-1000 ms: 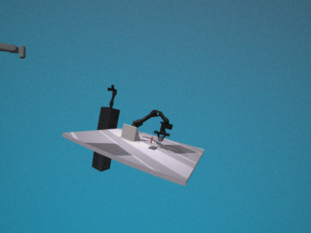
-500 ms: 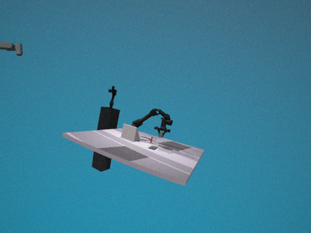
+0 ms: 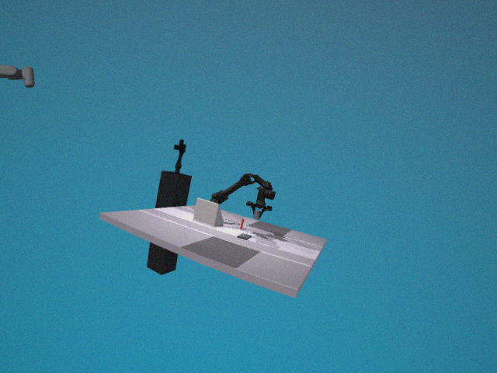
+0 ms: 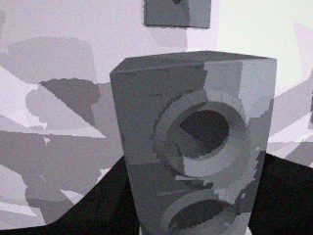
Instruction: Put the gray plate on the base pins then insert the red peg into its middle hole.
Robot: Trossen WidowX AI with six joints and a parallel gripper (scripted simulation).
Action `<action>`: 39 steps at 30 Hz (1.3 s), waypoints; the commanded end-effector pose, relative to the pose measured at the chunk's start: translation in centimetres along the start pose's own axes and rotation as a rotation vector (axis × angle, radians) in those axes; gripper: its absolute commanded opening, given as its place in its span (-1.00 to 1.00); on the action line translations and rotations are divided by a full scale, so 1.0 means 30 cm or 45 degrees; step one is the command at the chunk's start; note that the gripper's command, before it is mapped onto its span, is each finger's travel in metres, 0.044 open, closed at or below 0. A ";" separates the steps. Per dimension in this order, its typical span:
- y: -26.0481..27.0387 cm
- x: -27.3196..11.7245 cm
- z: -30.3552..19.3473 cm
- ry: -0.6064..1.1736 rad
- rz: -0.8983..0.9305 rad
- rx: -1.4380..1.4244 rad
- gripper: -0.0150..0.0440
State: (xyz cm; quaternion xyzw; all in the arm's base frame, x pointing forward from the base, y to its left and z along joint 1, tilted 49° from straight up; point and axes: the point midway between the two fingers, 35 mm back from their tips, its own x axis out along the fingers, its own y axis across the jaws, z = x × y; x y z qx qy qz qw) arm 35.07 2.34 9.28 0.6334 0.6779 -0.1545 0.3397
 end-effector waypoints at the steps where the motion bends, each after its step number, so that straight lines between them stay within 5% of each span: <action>1: -0.010 0.017 0.042 -0.004 -0.003 0.013 -0.49; 39: -0.107 0.209 0.388 -0.005 0.004 0.128 -0.49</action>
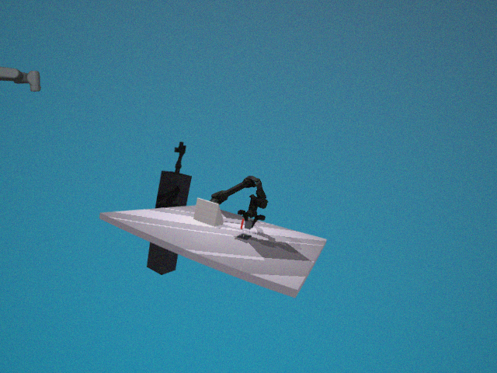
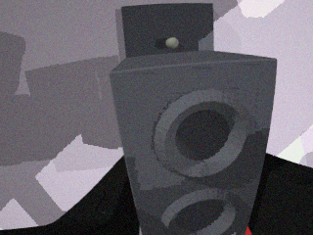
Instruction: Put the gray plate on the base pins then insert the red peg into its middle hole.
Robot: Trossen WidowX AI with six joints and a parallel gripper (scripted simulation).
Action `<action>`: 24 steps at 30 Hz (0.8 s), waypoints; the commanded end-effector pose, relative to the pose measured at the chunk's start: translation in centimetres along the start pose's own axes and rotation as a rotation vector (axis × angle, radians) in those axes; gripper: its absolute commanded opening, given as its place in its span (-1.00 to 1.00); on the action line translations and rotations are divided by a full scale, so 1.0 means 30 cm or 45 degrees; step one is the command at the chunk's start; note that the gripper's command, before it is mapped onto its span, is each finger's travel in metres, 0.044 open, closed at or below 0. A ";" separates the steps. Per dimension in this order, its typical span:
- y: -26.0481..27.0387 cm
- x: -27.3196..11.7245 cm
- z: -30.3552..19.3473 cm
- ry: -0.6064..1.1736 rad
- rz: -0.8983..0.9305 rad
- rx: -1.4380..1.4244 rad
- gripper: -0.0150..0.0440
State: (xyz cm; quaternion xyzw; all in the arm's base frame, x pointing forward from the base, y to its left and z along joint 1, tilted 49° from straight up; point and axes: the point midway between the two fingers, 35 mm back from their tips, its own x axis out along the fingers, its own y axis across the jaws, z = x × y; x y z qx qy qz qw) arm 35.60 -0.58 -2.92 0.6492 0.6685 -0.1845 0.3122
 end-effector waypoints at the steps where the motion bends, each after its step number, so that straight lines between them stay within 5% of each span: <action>1: -0.020 0.020 0.038 -0.003 -0.002 0.017 -0.49; 24: -0.036 0.043 0.075 -0.002 -0.001 0.032 -0.49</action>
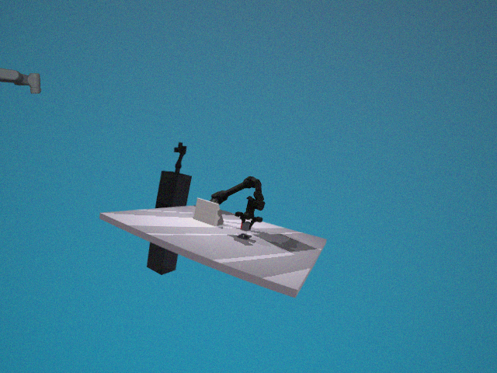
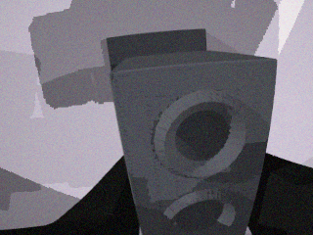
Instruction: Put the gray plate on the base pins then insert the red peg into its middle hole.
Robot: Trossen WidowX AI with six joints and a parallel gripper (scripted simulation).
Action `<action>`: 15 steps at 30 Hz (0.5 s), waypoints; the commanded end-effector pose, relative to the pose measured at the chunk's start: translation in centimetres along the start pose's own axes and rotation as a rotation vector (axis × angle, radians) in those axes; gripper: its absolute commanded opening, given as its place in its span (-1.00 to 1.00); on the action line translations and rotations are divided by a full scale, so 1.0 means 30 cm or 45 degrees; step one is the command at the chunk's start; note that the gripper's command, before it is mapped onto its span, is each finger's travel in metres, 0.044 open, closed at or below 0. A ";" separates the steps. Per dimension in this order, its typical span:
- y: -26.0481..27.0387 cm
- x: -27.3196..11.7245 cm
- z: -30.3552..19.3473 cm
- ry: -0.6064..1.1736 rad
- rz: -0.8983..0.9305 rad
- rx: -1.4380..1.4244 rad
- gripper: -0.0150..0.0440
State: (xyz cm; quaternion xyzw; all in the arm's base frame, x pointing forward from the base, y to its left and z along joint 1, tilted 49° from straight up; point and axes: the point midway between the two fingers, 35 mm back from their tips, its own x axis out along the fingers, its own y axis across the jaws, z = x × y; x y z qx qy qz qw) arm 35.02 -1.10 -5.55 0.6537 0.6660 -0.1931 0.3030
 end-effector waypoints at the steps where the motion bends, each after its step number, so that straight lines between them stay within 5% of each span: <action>1: -0.002 0.000 0.003 -0.004 -0.001 -0.003 -0.49; 15: -0.003 0.030 0.006 -0.004 -0.001 -0.003 -0.49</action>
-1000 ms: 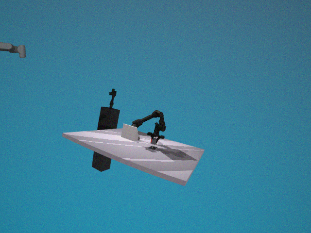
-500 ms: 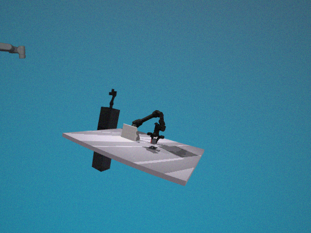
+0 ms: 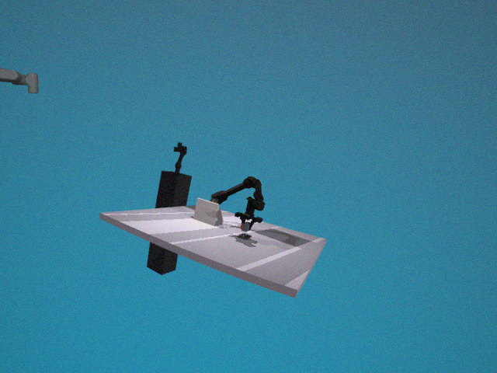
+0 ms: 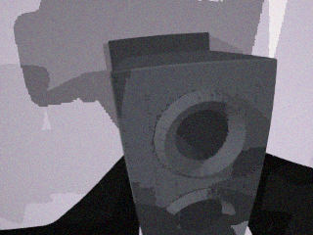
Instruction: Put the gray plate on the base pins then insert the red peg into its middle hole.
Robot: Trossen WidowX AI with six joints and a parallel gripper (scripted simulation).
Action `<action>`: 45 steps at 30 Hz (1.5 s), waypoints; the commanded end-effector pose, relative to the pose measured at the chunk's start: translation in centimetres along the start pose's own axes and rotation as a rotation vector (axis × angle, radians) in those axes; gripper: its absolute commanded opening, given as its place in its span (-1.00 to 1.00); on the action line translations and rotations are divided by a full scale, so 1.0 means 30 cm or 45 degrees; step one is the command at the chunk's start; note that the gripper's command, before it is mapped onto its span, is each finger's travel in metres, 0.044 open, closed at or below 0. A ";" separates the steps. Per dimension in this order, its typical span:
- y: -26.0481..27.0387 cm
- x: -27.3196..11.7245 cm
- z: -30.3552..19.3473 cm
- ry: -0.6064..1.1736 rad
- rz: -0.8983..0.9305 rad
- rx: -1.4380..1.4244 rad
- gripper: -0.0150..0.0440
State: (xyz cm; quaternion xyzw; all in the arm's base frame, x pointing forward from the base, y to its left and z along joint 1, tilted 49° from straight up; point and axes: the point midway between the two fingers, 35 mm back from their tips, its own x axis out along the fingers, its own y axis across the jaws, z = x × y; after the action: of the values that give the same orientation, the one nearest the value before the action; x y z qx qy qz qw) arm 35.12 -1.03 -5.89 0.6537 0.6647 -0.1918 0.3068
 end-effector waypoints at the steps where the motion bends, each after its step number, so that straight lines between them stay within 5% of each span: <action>1: -0.005 0.029 -0.001 0.002 -0.006 0.005 -0.49; 30: 0.000 0.107 0.000 -0.003 -0.005 -0.003 -0.49; 45: 0.000 0.107 0.000 -0.003 -0.005 -0.003 0.84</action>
State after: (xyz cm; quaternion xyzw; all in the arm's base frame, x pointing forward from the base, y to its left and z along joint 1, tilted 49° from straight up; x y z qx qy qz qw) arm 35.22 1.42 -8.04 0.6523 0.6657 -0.1932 0.3068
